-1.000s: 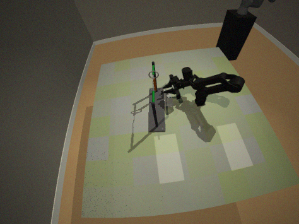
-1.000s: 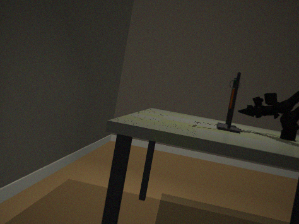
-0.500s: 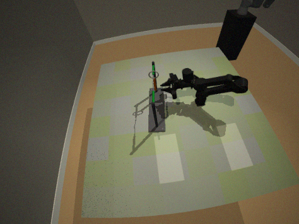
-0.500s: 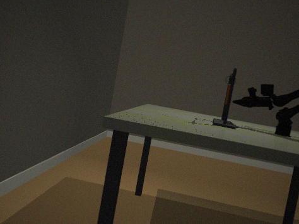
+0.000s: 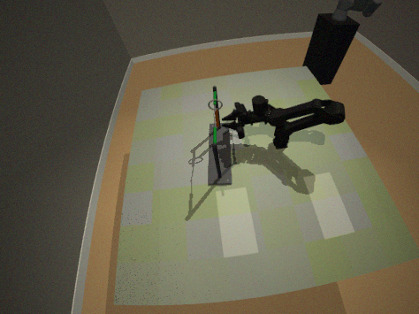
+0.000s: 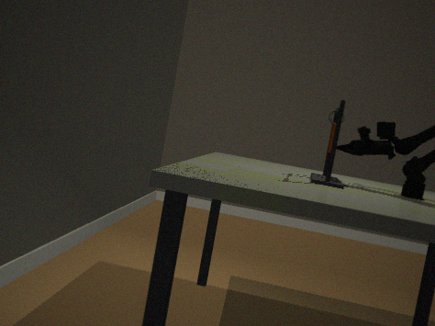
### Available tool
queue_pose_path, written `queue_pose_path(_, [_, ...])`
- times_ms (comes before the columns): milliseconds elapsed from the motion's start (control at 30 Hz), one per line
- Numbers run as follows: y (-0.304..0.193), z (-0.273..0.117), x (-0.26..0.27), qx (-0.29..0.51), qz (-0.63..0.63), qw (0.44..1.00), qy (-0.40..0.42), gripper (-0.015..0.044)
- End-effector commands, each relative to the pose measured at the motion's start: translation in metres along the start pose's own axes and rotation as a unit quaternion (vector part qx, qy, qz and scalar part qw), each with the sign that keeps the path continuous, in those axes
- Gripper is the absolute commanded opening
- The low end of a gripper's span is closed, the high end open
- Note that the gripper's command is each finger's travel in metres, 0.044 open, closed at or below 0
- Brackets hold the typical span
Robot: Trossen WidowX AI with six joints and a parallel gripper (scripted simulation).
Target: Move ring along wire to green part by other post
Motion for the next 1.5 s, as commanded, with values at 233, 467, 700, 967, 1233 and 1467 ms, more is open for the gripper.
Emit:
queue_pose_path(233, [0.003, 0.016, -0.002, -0.001, 0.003, 1.000, -0.002, 0.0160])
queue_pose_path(467, [0.003, 0.027, -0.002, -0.001, 0.003, 1.000, -0.002, 0.0160])
queue_pose_path(700, [0.002, 0.037, -0.002, -0.002, 0.003, 1.000, -0.002, 0.0160])
queue_pose_path(967, [0.000, 0.050, 0.000, -0.002, 0.003, 1.000, -0.002, 0.0160])
queue_pose_path(1233, [-0.003, 0.061, 0.001, -0.003, 0.003, 1.000, -0.002, 0.0160])
queue_pose_path(1467, [-0.003, 0.061, 0.001, -0.003, 0.003, 1.000, -0.002, 0.0160])
Point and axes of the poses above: the point midway between the two fingers, 35 mm back from their tips, its own z axis out along the fingers, its own x axis across the jaws, y = z × x, the point moved 5 cm from there along -z, back along the fingers, and after that the axes turned 9 degrees about -z, right-handed, at the moved point
